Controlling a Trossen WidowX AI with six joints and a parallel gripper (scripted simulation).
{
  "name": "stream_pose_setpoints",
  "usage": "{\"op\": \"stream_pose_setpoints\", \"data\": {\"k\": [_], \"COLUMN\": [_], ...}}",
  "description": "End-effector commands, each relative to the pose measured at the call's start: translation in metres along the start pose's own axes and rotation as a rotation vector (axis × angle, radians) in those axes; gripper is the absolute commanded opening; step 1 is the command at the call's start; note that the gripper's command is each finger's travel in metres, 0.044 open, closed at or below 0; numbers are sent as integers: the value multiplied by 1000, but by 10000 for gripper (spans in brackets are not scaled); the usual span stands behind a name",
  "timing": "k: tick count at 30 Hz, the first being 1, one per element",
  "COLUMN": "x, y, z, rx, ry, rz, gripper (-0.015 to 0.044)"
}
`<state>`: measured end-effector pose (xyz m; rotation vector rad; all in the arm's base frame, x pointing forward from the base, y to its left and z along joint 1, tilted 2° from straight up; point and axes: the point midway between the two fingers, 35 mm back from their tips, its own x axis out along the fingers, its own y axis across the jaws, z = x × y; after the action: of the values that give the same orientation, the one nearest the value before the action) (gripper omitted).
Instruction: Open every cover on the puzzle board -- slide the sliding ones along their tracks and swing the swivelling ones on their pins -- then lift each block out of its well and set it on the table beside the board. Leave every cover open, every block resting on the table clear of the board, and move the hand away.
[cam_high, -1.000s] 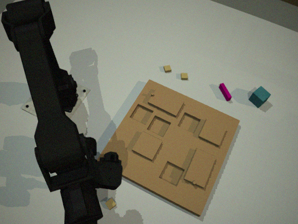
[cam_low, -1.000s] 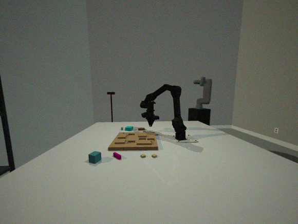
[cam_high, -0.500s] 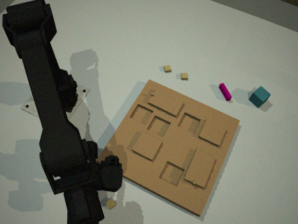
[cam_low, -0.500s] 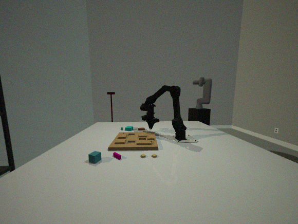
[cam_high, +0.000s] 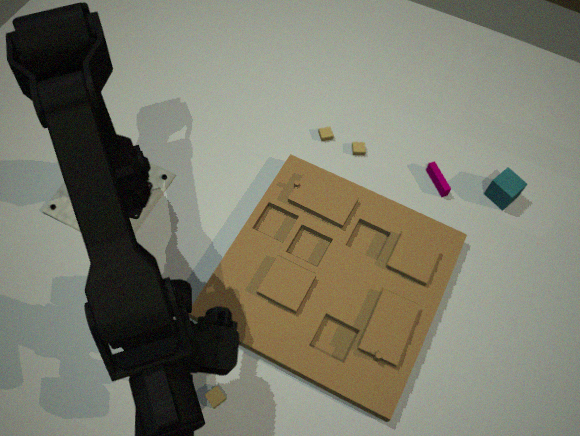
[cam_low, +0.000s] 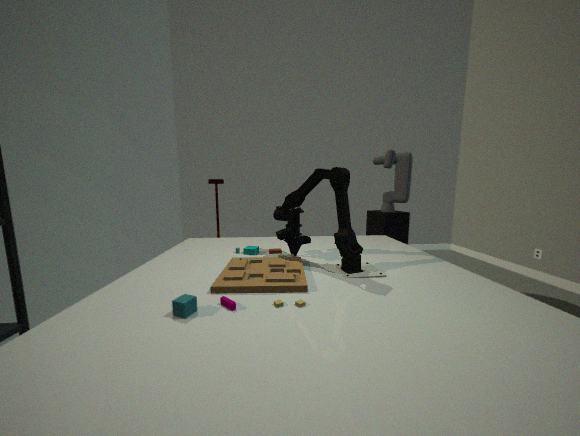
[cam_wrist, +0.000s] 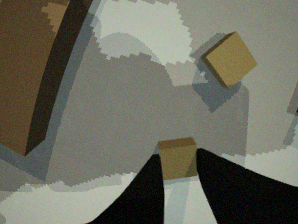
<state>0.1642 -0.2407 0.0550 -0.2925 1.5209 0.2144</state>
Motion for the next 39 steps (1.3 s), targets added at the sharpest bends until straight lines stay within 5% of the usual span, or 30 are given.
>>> {"op": "stream_pose_setpoints", "data": {"k": [1,15,39], "x": [4,-1,-74], "y": [1,0,1], "z": [0,0,0], "rx": [-1,0,-2], "ry": [-3,0,-3], "rz": [2,0,2], "gripper": [80,440,440]}}
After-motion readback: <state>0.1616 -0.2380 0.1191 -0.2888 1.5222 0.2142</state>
